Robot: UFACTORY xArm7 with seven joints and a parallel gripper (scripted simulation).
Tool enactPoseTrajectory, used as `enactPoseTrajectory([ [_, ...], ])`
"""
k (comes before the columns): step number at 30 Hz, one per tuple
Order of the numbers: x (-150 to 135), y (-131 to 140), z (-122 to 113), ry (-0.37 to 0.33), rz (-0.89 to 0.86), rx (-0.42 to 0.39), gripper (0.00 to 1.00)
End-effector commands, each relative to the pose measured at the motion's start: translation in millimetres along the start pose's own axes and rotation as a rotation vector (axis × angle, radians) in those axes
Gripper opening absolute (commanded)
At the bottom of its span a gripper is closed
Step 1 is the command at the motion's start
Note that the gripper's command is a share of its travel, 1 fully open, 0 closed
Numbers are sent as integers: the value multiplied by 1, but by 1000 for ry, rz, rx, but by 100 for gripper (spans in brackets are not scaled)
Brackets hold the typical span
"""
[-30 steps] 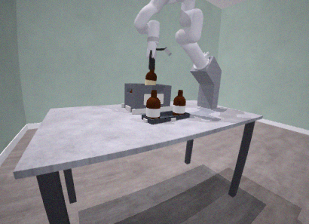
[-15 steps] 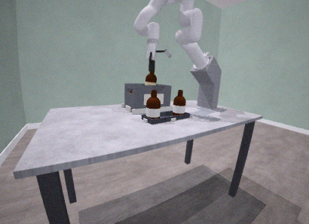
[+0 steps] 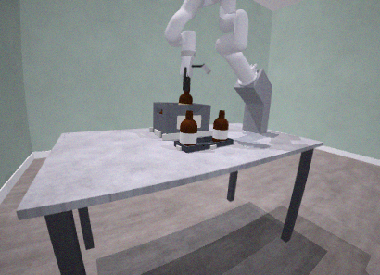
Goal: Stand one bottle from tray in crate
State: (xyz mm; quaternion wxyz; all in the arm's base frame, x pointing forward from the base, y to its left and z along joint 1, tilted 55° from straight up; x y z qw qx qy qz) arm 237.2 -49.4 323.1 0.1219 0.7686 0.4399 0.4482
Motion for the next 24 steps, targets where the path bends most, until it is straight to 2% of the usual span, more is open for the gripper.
enactPoseTrajectory([
  [1,0,1,4,1,0,-2,0],
  [24,0,1,9,1,0,-2,0],
])
Point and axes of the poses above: the point where the finger pads meet when closed, its own z axis out along the fingers, its own x axis across the jaws, y = z × x, the point moved 9 cm from there along -z, back along the fingers, and after that the axes turned 2 degrees about -z, right-handed, at the moved point
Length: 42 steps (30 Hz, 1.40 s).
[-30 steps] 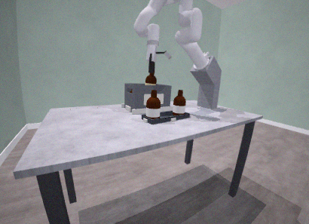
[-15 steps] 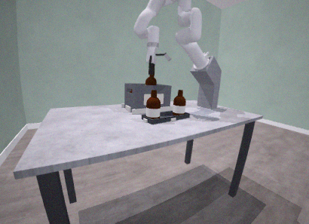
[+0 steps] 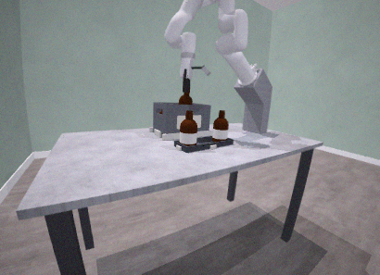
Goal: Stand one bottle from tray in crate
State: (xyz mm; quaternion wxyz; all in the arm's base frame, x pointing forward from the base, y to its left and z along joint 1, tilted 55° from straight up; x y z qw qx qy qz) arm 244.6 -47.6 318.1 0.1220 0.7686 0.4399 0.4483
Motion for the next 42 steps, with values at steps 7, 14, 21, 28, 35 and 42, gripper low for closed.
enactPoseTrajectory([
  [7,0,1,0,0,0,-2,0],
  [14,0,1,0,1,0,-2,0],
  [21,0,1,2,1,0,-2,0],
  [28,0,1,8,1,0,-2,0],
  [35,0,1,13,1,0,-2,0],
  [42,0,1,22,0,0,-2,0],
])
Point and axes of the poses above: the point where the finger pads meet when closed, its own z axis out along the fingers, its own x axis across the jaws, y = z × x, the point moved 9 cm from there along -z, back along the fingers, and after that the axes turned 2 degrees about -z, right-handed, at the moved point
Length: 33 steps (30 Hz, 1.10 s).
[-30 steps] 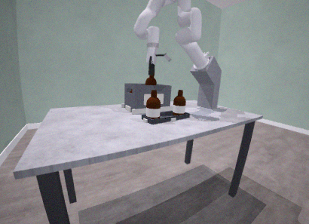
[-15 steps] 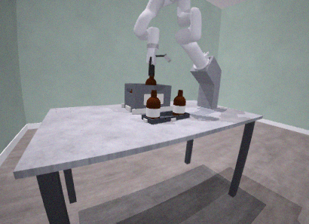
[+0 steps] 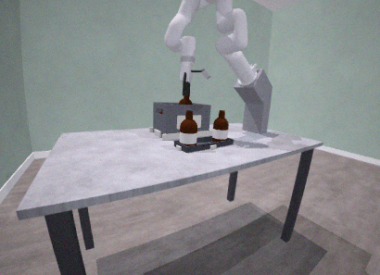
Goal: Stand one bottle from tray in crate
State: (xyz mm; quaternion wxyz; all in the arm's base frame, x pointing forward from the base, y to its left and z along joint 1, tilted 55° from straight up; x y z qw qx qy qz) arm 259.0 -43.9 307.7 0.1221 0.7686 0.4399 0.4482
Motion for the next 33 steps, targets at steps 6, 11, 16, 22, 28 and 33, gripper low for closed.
enactPoseTrajectory([
  [6,0,1,11,1,0,-1,0],
  [11,0,1,13,1,0,-1,0],
  [16,0,1,17,1,0,-1,0],
  [22,0,1,20,1,0,-1,0],
  [28,0,1,21,1,0,-1,0],
  [33,0,1,22,1,0,-1,0],
])
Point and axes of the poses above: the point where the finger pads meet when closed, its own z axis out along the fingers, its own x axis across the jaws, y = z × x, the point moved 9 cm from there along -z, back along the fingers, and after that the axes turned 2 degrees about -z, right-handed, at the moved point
